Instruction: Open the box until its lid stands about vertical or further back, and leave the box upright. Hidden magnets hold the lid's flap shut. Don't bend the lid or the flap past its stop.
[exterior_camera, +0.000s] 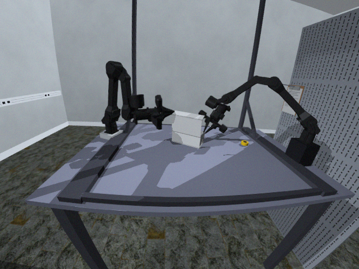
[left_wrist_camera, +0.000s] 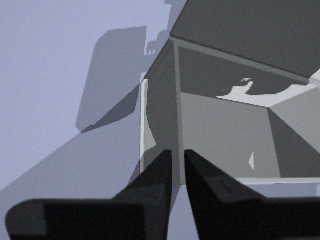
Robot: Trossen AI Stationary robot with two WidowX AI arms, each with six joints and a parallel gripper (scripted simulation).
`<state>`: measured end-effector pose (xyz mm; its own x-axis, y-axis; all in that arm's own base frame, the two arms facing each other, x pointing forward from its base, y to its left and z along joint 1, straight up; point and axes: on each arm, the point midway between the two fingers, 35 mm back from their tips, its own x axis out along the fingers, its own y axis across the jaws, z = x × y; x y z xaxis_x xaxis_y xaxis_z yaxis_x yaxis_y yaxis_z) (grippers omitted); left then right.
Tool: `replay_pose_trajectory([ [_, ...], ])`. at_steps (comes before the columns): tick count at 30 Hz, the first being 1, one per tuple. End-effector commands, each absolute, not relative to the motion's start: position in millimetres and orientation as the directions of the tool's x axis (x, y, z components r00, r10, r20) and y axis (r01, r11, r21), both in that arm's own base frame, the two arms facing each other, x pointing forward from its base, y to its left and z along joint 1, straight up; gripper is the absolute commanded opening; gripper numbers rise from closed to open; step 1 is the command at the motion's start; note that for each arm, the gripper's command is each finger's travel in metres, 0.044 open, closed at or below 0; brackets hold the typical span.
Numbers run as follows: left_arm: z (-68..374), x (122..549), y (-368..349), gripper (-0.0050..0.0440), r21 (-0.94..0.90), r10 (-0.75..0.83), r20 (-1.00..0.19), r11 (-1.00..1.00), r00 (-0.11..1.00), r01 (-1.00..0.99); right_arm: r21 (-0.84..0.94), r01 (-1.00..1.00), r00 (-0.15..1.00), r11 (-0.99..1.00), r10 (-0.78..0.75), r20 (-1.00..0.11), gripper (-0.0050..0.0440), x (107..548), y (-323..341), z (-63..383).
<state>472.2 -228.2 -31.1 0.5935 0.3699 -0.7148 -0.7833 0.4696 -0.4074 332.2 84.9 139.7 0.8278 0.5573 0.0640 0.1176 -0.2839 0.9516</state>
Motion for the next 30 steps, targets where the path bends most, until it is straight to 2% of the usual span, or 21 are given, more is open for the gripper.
replay_pose_trajectory([
  [1,-20.0,475.2,-231.8,0.0052,-0.429,0.356,-0.711,0.465,0.607,-0.774,0.953,0.102,0.825,-0.284,0.56,0.078,0.001,333.0,85.7,144.5],
  [4,-17.7,475.8,-232.8,0.006,-0.429,0.351,-0.713,0.466,0.607,-0.774,0.953,0.102,0.825,-0.284,0.56,0.078,0.001,333.0,85.7,144.5],
  [7,16.8,480.5,-236.1,0.006,-0.452,0.337,-0.705,0.466,0.625,-0.761,0.953,0.102,0.825,-0.284,0.56,0.078,0.001,333.0,85.7,144.5],
  [9,16.8,480.5,-236.1,0.006,-0.452,0.337,-0.705,0.466,0.625,-0.761,0.953,0.102,0.825,-0.284,0.56,0.078,0.001,333.0,85.7,144.5],
  [11,36.6,480.7,-235.6,0.006,-0.452,0.334,-0.704,0.469,0.626,-0.759,0.953,0.102,0.825,-0.284,0.56,0.078,0.001,333.0,85.7,144.5],
  [15,76.2,479.0,-232.6,0.006,-0.452,0.329,-0.704,0.476,0.629,-0.755,0.953,0.102,0.825,-0.284,0.56,0.078,0.0106,333.0,85.7,144.5],
  [24,97.8,476.3,-230.8,0.006,-0.452,0.326,-0.704,0.48,0.631,-0.752,0.955,0.116,0.826,-0.272,0.56,0.059,0.0322,300.1,63.6,142.0],
  [26,97.8,476.3,-230.8,0.006,-0.452,0.326,-0.704,0.48,0.631,-0.752,0.955,0.116,0.826,-0.272,0.56,0.059,0.0322,300.1,63.6,142.0],
  [30,98.6,476.2,-230.6,0.006,-0.452,0.327,-0.703,0.479,0.631,-0.752,0.957,0.107,0.826,-0.271,0.56,0.067,0.0418,304.4,63.0,147.8],
])
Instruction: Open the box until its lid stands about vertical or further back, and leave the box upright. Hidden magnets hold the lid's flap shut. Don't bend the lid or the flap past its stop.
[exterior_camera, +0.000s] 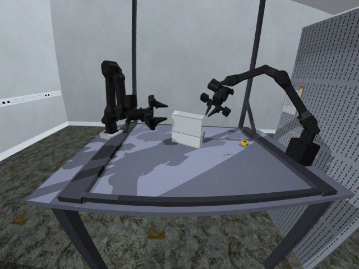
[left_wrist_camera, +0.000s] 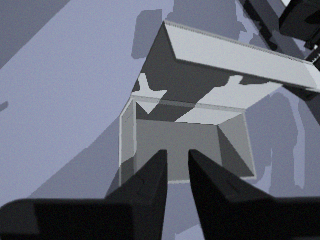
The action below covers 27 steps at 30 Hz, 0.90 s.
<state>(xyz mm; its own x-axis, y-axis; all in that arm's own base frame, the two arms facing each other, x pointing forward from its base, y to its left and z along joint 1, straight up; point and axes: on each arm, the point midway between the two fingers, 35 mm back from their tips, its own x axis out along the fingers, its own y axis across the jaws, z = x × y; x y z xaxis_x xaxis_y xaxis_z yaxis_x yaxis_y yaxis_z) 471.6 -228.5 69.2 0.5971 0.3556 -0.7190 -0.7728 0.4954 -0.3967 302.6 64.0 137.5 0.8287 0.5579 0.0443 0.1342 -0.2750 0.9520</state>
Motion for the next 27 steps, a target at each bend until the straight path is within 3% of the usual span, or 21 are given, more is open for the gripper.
replay_pose_trajectory([
  [1,97.2,476.0,-230.4,0.006,-0.45,0.329,-0.704,0.48,0.629,-0.754,0.957,0.106,0.826,-0.272,0.56,0.067,0.044,306.9,63.3,150.3],
  [13,78.4,483.8,-187.0,0.006,-0.414,0.249,-0.788,0.462,0.563,-0.784,0.958,0.091,0.826,-0.271,0.559,0.08,0.044,330.2,67.9,184.9],
  [20,66.5,489.3,-125.0,0.006,-0.436,0.073,-0.855,0.437,0.514,-0.787,0.957,0.089,0.825,-0.277,0.558,0.085,0.044,340.1,72.9,218.6],
  [27,63.7,482.5,-72.3,0.006,-0.508,-0.102,-0.85,0.419,0.517,-0.753,0.956,0.086,0.825,-0.28,0.557,0.089,0.044,341.7,78.2,253.5],
])
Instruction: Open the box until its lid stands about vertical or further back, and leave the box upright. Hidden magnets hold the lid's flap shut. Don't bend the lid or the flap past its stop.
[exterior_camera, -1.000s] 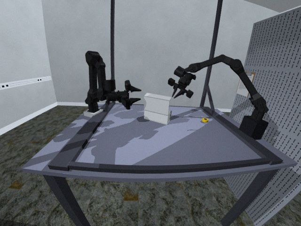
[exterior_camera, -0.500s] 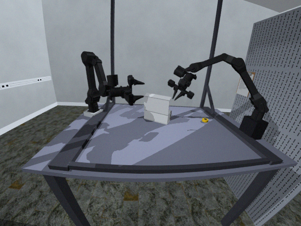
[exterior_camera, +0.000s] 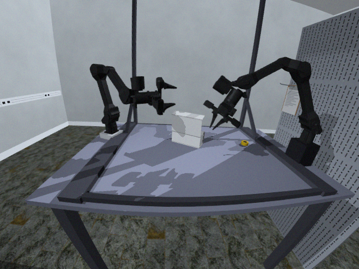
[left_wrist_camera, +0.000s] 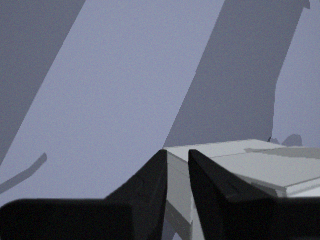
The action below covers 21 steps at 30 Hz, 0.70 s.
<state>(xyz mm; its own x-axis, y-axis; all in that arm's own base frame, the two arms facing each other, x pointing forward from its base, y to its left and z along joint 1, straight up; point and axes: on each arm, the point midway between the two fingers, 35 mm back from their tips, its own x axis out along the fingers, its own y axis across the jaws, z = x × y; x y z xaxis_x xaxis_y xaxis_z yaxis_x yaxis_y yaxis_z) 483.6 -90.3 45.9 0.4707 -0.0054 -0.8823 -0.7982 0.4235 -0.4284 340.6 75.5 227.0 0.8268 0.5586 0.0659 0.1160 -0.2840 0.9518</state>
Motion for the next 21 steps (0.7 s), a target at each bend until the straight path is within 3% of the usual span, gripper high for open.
replay_pose_trajectory([
  [1,64.0,480.8,-65.5,0.006,-0.522,-0.126,-0.844,0.416,0.521,-0.745,0.956,0.086,0.825,-0.281,0.557,0.09,0.044,341.3,79.0,258.5],
  [13,71.7,456.1,-9.3,0.006,-0.663,-0.317,-0.749,0.386,0.582,-0.642,0.955,0.083,0.825,-0.285,0.557,0.094,0.044,330.6,85.4,303.4],
  [21,68.0,455.3,-10.0,0.006,-0.66,-0.323,-0.751,0.387,0.576,-0.644,0.954,0.1,0.826,-0.284,0.558,0.079,0.044,330.8,85.1,296.9],
])
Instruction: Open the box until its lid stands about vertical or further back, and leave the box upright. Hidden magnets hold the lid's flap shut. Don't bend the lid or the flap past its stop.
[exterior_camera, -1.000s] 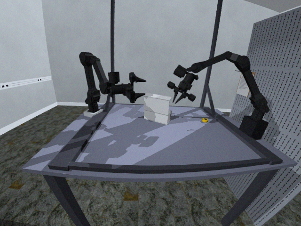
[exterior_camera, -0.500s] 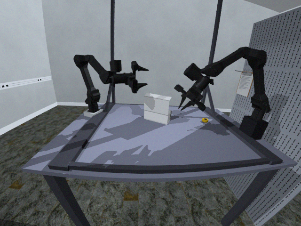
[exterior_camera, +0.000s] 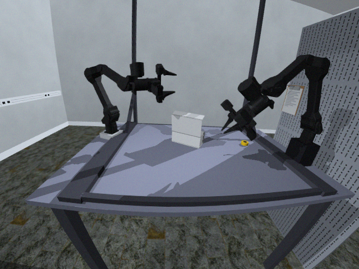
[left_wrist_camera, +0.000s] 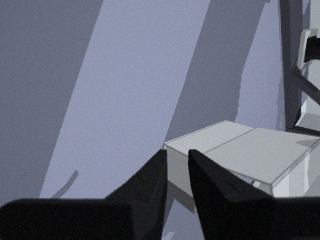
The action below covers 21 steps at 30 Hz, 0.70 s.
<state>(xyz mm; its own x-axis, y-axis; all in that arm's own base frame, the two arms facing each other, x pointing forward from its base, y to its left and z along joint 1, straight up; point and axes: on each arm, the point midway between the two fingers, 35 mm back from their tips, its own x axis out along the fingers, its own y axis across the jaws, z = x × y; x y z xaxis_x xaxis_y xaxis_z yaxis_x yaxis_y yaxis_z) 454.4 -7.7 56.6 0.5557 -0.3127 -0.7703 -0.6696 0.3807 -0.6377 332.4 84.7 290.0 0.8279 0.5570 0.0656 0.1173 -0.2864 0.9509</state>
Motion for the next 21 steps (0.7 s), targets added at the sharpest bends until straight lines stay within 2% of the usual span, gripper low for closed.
replay_pose_trajectory([
  [1,69.4,456.6,-9.9,0.006,-0.663,-0.322,-0.749,0.386,0.579,-0.642,0.954,0.1,0.826,-0.284,0.558,0.079,0.044,330.8,85.1,296.9],
  [6,69.1,458.1,-9.2,0.006,-0.661,-0.318,-0.75,0.384,0.579,-0.645,0.953,0.101,0.827,-0.284,0.557,0.078,0.044,331.4,84.9,296.4],
  [9,69.1,458.1,-9.2,0.0,-0.661,-0.318,-0.75,0.384,0.579,-0.645,0.953,0.101,0.827,-0.284,0.557,0.078,0.044,331.4,84.9,296.4],
  [21,69.1,458.1,-9.2,0.0,-0.661,-0.318,-0.75,0.384,0.579,-0.645,0.953,0.101,0.827,-0.284,0.557,0.078,0.044,331.4,84.9,296.4],
])
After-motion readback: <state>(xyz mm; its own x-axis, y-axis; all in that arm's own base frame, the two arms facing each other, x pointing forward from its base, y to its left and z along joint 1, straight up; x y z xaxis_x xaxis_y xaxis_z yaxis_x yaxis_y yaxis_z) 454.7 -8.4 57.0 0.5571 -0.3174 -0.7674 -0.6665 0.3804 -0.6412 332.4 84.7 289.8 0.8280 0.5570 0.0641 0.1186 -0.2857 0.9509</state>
